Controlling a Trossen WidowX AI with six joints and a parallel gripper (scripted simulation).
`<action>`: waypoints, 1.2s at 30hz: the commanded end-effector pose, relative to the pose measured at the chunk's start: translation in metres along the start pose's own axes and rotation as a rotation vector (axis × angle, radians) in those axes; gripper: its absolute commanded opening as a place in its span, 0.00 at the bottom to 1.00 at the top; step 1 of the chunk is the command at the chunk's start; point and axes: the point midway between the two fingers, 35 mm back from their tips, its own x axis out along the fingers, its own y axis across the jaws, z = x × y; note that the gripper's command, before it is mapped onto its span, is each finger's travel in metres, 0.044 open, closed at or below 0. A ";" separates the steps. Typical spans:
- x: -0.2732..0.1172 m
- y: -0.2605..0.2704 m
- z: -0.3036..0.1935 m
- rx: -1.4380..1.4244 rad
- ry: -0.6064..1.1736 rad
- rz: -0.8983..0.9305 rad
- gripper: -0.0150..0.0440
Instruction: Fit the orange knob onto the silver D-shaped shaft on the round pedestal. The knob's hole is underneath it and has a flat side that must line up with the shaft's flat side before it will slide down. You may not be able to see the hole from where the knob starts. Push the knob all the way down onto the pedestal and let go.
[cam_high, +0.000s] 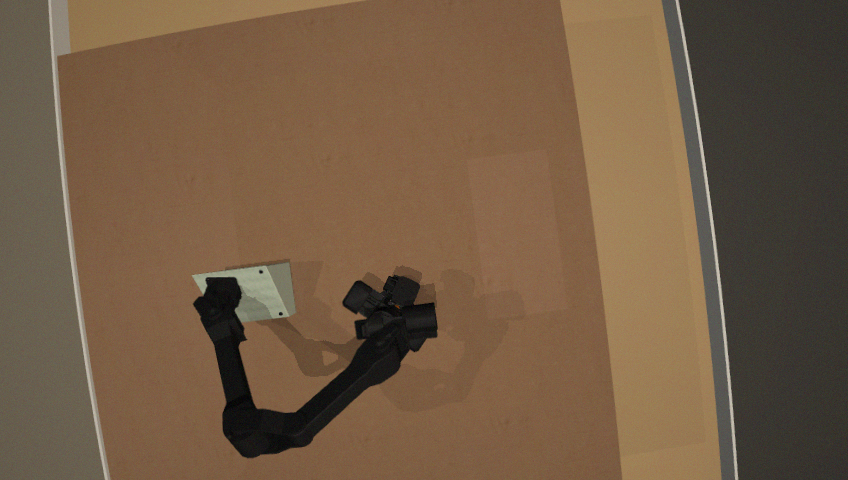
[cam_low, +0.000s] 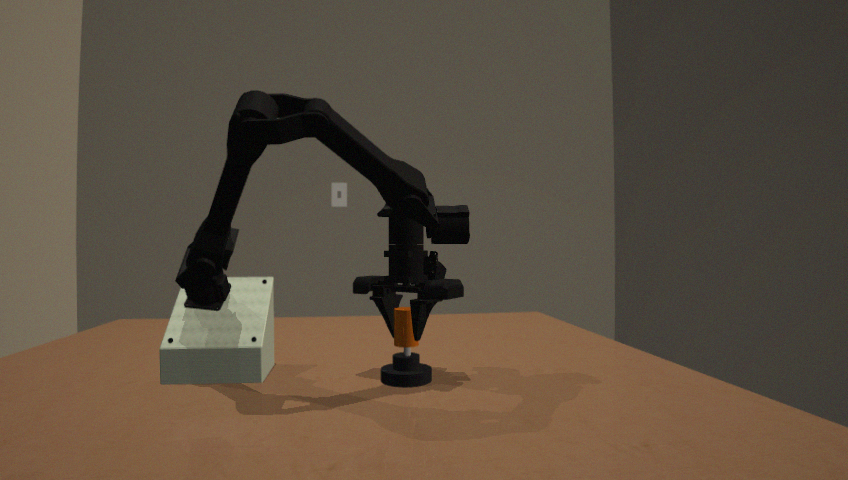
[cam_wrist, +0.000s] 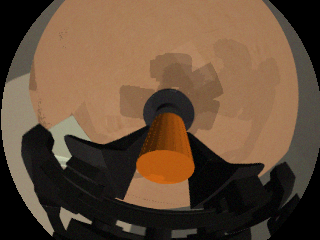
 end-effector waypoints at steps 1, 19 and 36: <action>0.000 0.000 0.000 -0.003 0.000 -0.002 0.25; 0.001 0.000 0.000 -0.026 0.000 -0.002 0.25; 0.002 0.000 0.000 0.009 0.000 -0.002 0.25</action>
